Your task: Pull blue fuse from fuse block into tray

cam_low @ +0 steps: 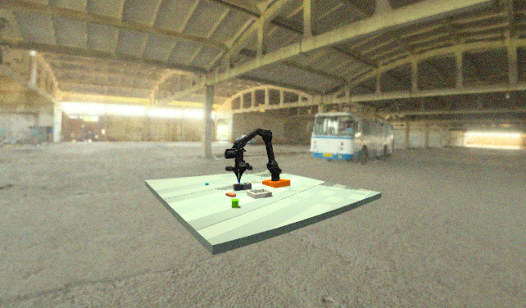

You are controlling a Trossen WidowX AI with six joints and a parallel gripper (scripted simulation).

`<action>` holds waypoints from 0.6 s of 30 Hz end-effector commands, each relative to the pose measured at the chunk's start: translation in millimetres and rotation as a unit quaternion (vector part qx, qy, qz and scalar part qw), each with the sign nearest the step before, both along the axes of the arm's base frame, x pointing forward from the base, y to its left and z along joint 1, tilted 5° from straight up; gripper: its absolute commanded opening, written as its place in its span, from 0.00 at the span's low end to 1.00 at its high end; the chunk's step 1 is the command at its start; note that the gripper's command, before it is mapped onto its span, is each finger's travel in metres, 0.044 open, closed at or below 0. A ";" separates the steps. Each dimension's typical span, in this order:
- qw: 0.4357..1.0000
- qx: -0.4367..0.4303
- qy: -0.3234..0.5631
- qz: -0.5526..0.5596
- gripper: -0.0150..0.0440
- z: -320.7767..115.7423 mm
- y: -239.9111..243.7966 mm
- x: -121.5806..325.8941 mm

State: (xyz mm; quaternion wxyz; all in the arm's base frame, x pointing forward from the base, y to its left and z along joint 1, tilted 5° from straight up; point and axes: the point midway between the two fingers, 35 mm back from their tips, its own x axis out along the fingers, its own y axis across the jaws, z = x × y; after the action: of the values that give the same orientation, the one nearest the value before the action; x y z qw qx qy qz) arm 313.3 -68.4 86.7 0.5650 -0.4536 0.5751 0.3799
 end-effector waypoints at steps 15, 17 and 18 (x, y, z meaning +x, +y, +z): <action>1.000 0.002 -0.001 -0.001 0.25 21.7 2.7 -1.1; 1.000 0.002 -0.001 -0.001 0.25 24.7 3.0 -1.4; 1.000 0.002 -0.001 -0.001 0.25 25.6 3.1 -1.5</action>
State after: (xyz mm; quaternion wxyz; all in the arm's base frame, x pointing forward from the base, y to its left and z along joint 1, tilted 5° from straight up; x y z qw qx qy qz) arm 312.2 -66.5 107.0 0.5641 -0.4527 0.5758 0.3811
